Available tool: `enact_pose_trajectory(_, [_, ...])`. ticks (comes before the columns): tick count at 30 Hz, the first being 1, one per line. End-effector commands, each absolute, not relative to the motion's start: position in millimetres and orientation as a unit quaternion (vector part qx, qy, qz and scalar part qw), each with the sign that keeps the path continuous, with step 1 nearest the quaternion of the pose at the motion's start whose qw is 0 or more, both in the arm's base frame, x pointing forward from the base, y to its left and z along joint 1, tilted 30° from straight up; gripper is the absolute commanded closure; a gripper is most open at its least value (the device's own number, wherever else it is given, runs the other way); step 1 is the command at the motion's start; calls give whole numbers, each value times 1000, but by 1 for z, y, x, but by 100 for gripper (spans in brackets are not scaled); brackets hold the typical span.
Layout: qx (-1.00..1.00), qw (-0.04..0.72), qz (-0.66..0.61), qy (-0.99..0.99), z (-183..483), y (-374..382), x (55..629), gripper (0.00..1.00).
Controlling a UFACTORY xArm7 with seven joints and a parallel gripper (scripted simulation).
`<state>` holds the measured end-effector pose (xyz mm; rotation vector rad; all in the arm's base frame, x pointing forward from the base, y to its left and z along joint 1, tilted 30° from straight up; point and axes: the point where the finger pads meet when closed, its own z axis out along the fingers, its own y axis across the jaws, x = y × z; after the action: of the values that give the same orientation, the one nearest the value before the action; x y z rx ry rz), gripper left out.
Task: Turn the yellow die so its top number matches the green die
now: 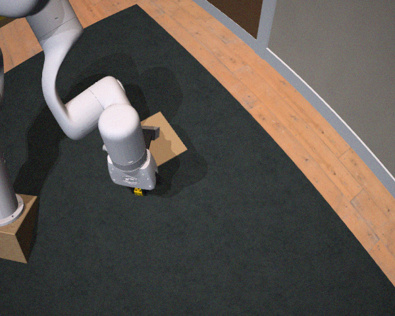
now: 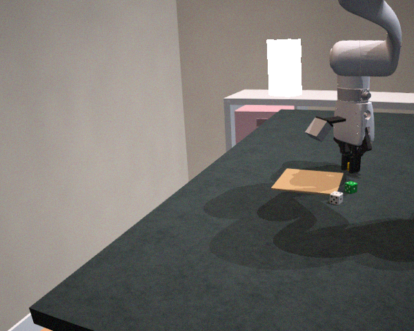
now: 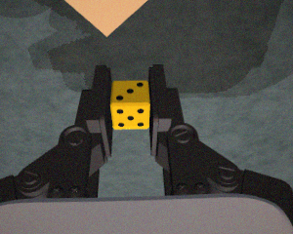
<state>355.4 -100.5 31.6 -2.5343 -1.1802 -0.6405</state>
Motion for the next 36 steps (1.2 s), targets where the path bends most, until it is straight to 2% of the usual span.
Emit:
enact_pose_trajectory(1, [-876,135,-222,-407,32,-102,356,85])
enact_pose_trajectory(23, [-876,135,-222,-407,48,-109,351,85])
enact_pose_trajectory(36, [-876,135,-222,-407,117,-143,329,85])
